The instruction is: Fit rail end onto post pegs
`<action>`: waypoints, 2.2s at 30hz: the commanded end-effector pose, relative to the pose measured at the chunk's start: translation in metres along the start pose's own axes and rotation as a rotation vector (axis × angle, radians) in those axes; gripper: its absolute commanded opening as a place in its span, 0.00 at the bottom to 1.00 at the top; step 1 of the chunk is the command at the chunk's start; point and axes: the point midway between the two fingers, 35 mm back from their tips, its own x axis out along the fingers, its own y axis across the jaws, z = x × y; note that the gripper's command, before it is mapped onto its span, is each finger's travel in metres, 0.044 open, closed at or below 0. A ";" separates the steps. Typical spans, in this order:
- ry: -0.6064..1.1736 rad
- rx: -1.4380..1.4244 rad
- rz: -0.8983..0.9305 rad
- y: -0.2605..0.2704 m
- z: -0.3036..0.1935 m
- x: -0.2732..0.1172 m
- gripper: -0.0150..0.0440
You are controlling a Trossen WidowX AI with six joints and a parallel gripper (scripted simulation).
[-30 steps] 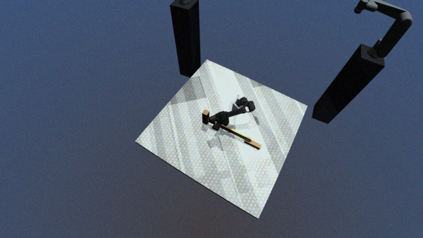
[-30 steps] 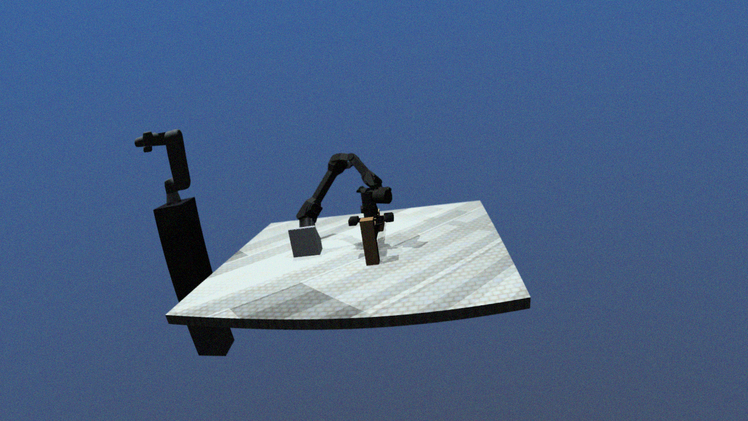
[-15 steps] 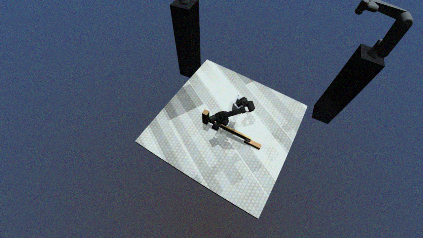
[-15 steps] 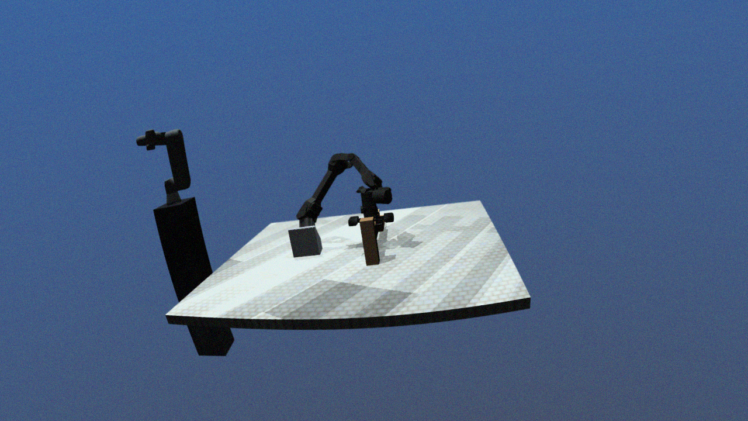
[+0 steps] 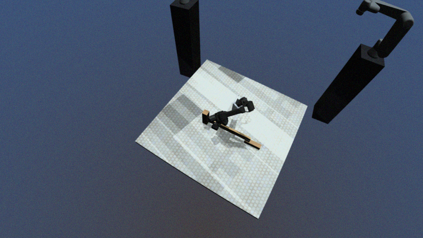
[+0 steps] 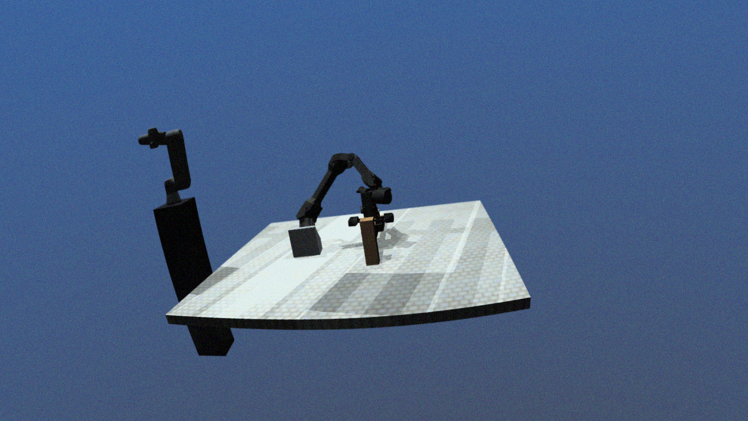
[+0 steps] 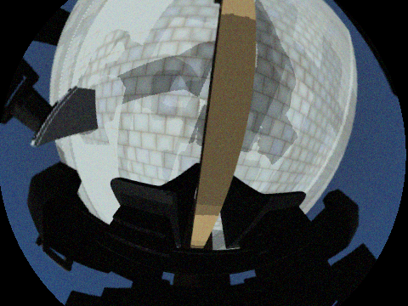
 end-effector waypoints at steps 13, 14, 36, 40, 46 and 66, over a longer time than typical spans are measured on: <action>0.004 -0.002 -0.013 -0.002 -0.006 -0.004 0.25; 0.004 -0.002 -0.013 -0.002 -0.006 -0.004 0.25; 0.000 0.000 0.000 0.000 -0.006 0.000 0.65; 0.000 0.000 0.000 0.000 -0.006 0.000 0.83; 0.000 0.000 0.000 0.000 -0.006 0.000 1.00; 0.003 -0.002 -0.013 0.001 0.024 -0.030 1.00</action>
